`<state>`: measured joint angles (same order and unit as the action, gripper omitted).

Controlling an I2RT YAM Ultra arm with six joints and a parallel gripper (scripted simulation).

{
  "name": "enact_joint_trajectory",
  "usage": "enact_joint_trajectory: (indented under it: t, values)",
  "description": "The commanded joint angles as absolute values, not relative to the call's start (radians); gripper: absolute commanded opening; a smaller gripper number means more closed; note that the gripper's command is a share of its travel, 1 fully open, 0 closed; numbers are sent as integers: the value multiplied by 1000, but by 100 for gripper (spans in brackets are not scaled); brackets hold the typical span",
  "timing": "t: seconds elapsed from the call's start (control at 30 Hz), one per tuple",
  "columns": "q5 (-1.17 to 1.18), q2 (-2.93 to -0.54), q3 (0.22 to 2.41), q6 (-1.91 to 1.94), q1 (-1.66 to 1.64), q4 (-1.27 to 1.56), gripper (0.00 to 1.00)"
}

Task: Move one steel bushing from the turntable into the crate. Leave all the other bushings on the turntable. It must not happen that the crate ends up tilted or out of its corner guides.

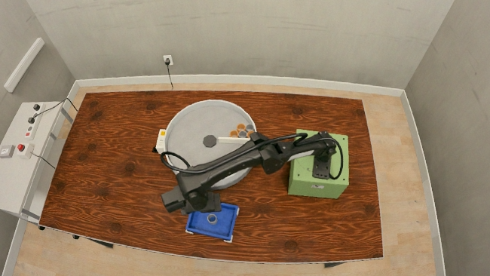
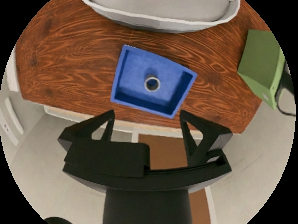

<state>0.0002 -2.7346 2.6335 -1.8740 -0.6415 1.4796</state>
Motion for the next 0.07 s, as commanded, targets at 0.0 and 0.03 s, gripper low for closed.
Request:
enact_joint_trajectory:
  t: [0.0,0.03]
  values:
    - [6,-2721,2672,-1875,-647,1499,100]
    - [6,-2721,2672,-1875,-647,1499,100]
